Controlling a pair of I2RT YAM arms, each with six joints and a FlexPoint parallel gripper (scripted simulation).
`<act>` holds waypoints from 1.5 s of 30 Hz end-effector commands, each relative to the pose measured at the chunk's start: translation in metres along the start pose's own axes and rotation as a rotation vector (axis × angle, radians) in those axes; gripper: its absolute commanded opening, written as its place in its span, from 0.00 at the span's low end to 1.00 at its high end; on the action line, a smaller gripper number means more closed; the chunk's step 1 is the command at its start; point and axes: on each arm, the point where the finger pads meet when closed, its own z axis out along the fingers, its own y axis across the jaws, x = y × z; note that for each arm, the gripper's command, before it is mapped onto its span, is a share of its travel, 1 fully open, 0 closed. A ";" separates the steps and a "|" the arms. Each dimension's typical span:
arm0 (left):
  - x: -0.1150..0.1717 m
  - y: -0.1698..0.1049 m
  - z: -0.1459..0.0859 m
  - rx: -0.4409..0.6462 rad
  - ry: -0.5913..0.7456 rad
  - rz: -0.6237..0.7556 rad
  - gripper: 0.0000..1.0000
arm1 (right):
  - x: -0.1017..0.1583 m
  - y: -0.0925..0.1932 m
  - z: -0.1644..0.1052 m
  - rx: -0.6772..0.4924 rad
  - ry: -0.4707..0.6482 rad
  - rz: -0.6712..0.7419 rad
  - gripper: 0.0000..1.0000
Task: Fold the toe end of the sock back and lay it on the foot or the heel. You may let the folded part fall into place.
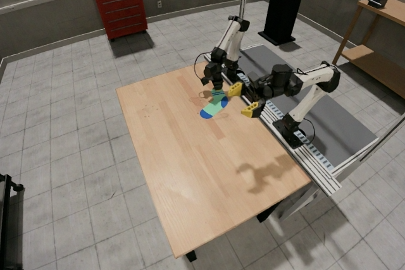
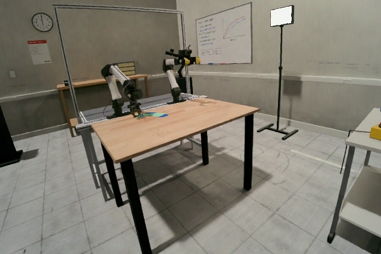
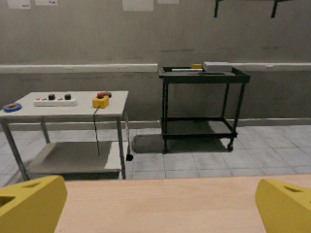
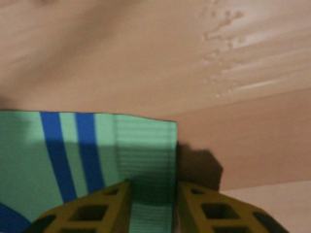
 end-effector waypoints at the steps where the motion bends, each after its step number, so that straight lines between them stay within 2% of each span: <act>1: -0.006 0.001 -0.002 -0.002 -0.016 -0.001 1.00 | 0.006 0.008 0.017 -0.047 0.018 -0.031 0.24; 4: -0.006 0.001 -0.002 -0.002 -0.016 -0.001 1.00 | 0.015 0.003 0.018 -0.062 0.067 -0.009 0.22; 5: -0.006 0.001 -0.002 -0.002 -0.016 -0.001 1.00 | 0.010 0.005 0.017 -0.060 0.039 -0.015 0.22; 9: -0.006 0.001 -0.002 -0.002 -0.016 -0.001 1.00 | 0.010 0.008 0.018 -0.090 0.040 -0.019 0.19; 16: -0.006 0.001 -0.002 -0.002 -0.016 -0.001 1.00 | 0.013 0.005 0.019 -0.062 0.048 -0.006 0.16; 17: -0.006 0.001 -0.002 -0.002 -0.016 -0.001 1.00 | 0.016 0.009 0.020 -0.130 0.075 -0.026 0.15; 19: -0.006 0.001 -0.002 -0.002 -0.016 -0.001 1.00 | 0.015 0.014 0.019 -0.179 0.067 -0.034 0.14; 20: -0.006 0.001 -0.002 -0.002 -0.016 -0.001 1.00 | 0.015 0.007 0.020 -0.117 0.060 -0.012 0.13; 33: -0.006 0.001 -0.002 -0.002 -0.016 -0.001 1.00 | 0.018 0.006 0.022 -0.110 0.070 -0.012 0.06; 35: -0.006 0.001 -0.002 -0.002 -0.016 -0.001 1.00 | 0.018 0.012 0.025 -0.114 0.068 -0.002 0.05; 45: -0.006 0.001 -0.002 -0.002 -0.016 -0.001 1.00 | 0.021 0.010 0.024 -0.104 0.080 -0.012 0.05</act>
